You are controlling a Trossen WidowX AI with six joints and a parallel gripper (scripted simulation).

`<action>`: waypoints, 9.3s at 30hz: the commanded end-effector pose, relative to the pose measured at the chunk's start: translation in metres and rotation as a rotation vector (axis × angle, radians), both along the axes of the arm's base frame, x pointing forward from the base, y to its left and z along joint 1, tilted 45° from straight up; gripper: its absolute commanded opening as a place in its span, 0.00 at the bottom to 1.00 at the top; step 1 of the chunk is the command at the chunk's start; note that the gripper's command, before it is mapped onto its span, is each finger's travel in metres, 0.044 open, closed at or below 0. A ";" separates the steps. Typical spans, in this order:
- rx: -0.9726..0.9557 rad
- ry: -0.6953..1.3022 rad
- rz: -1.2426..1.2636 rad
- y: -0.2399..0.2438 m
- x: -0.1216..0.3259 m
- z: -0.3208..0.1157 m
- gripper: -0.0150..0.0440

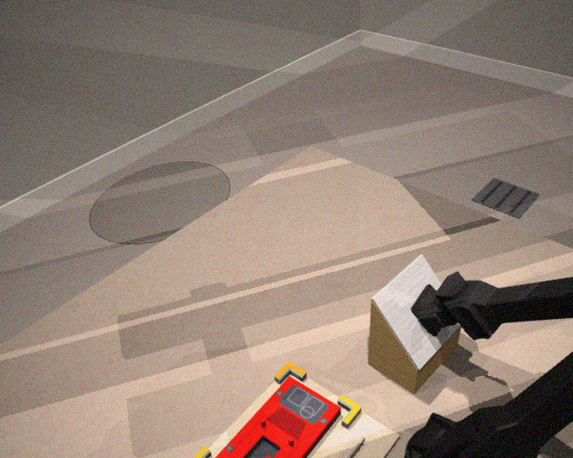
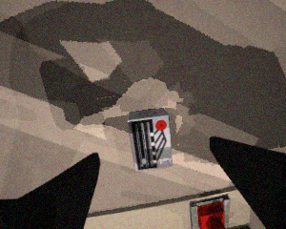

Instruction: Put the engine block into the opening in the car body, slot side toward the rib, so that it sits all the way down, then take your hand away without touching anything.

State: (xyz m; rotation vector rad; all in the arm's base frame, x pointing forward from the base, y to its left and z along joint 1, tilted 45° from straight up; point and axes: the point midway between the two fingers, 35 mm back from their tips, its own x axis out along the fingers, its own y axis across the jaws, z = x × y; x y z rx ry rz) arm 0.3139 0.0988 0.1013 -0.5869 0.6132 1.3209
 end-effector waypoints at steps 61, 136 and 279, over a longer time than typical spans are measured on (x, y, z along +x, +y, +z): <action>-0.012 0.012 0.000 -0.045 -0.003 0.039 0.25; 0.128 0.727 -0.743 -0.164 0.032 -0.079 0.25; 0.197 1.038 -1.057 -0.188 0.026 -0.165 0.52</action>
